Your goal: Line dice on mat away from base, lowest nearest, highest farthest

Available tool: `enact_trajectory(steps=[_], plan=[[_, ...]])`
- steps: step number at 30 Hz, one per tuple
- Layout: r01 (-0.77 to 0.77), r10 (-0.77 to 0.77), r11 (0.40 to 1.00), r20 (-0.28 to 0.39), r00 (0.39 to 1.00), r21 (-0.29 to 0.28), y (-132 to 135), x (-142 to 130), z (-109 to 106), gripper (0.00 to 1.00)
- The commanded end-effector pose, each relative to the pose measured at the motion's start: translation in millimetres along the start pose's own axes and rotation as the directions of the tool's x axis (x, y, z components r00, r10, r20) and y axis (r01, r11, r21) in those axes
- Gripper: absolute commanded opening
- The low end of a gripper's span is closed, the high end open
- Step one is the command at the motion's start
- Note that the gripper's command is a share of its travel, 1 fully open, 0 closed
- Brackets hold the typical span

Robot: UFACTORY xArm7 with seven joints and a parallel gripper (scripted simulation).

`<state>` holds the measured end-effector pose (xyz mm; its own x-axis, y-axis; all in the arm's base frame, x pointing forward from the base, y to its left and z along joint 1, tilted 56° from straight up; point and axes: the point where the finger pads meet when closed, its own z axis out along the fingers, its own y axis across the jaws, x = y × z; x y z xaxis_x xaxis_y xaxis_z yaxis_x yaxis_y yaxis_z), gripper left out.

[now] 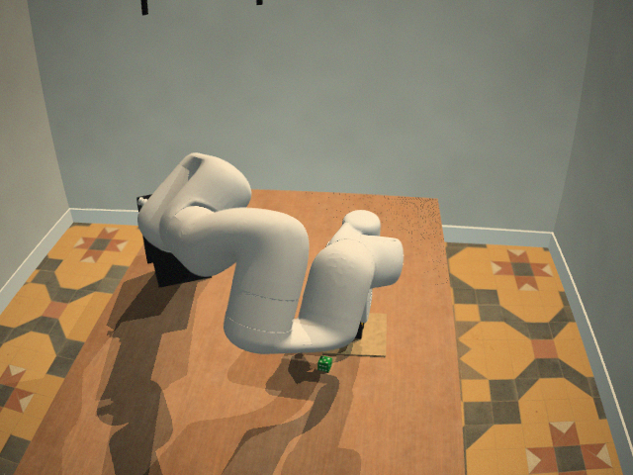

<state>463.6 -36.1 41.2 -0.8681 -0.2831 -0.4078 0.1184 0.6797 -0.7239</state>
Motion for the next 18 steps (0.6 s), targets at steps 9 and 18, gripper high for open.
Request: enact_trajectory(steps=[9,18], plan=[[0.001,-0.001,1.000,0.003,1.000,-0.002,1.0,-1.0,-1.4,0.29],[0.001,-0.001,1.000,0.003,1.000,-0.002,1.0,-1.0,-1.4,0.42]])
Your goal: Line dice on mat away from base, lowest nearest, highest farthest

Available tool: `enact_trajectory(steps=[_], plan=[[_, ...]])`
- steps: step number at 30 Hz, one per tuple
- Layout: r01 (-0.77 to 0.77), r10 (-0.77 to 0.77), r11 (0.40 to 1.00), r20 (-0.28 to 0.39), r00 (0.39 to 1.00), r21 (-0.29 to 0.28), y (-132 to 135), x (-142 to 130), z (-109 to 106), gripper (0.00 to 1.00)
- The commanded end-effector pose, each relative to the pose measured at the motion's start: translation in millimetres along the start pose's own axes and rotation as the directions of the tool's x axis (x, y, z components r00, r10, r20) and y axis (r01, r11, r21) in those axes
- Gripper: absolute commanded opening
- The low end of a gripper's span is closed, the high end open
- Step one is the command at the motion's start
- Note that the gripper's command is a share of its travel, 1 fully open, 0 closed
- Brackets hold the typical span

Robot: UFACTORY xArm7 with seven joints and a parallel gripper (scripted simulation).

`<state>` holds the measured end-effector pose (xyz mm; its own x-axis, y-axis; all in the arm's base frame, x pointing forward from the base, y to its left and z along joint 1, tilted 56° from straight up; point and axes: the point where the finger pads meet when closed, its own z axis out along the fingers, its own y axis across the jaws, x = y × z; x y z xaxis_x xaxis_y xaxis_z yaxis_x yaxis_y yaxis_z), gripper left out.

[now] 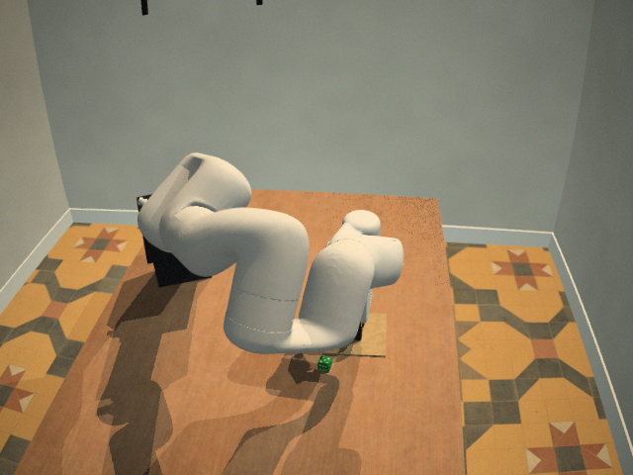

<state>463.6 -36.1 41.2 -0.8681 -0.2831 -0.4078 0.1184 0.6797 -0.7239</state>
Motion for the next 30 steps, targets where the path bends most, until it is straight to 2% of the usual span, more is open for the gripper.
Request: enact_trajectory(steps=[1,15,23,25,30], plan=[[0.001,-0.001,1.000,0.003,1.000,-0.002,1.0,-1.0,-1.4,0.42],[0.001,-0.001,1.000,0.003,1.000,-0.002,1.0,-1.0,-7.2,0.42],[0.001,-0.001,1.000,0.003,1.000,-0.002,0.9,-0.9,-43.3,0.42],[0.001,-0.001,1.000,0.003,1.000,-0.002,0.9,-0.9,-43.3,0.42],[0.001,-0.001,1.000,0.003,1.000,-0.002,0.8,-0.8,-69.7,0.42]])
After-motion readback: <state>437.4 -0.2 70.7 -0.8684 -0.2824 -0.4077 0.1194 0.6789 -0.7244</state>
